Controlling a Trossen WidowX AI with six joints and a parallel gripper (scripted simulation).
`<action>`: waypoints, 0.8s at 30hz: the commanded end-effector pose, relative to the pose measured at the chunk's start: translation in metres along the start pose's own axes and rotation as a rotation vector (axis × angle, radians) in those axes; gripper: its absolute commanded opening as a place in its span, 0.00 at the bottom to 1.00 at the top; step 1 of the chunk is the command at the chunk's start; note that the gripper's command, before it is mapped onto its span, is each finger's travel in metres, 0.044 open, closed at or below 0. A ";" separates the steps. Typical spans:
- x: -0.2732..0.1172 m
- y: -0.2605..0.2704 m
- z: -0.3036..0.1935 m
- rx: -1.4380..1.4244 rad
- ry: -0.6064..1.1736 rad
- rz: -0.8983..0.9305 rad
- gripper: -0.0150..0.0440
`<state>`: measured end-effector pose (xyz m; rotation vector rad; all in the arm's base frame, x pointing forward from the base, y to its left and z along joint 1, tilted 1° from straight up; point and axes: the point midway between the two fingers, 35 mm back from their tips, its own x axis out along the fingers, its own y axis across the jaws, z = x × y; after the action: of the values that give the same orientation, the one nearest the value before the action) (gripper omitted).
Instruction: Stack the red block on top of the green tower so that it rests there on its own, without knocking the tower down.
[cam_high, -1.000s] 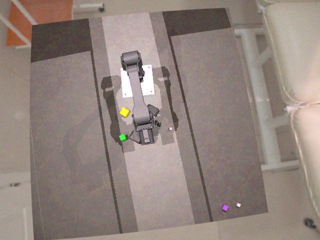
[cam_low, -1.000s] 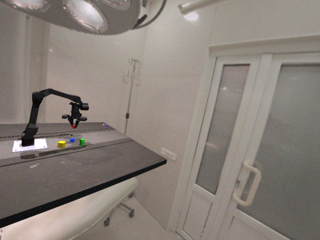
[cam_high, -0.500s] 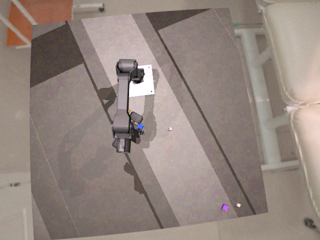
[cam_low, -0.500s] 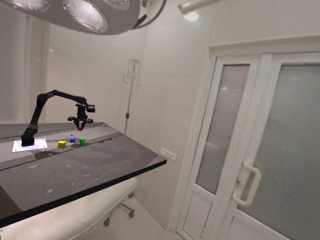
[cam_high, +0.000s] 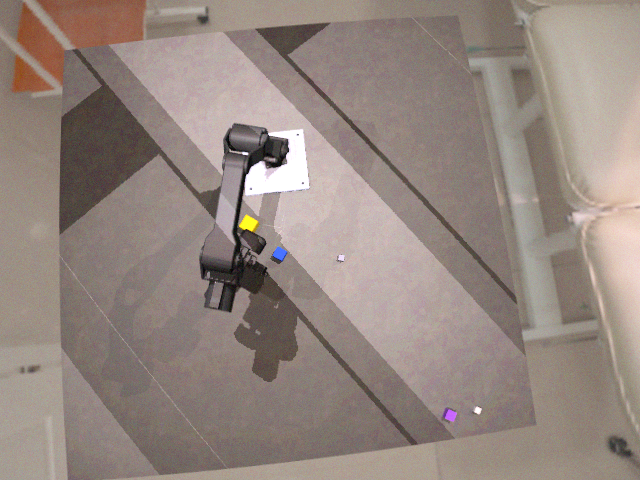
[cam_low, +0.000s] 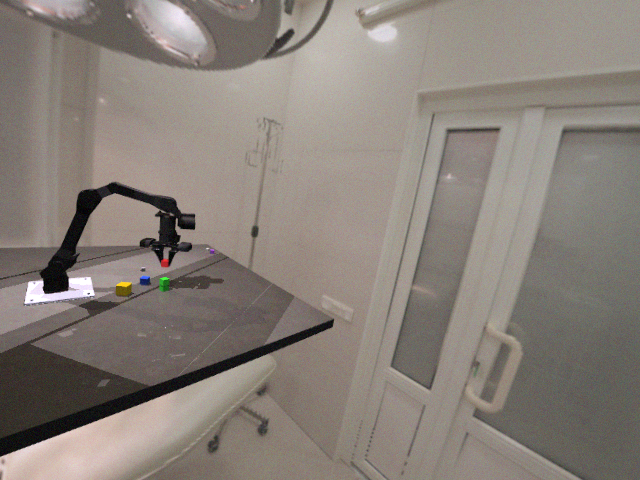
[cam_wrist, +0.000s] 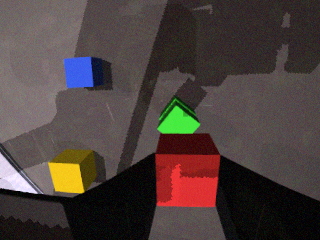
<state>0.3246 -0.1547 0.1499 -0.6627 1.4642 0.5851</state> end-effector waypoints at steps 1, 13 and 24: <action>0.013 0.001 -0.001 -0.004 0.006 0.008 0.25; 0.042 0.002 -0.001 -0.004 0.006 0.008 0.25; 0.055 0.002 -0.001 -0.004 0.006 0.008 0.25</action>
<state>0.3247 -0.1557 0.0959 -0.6579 1.4707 0.5918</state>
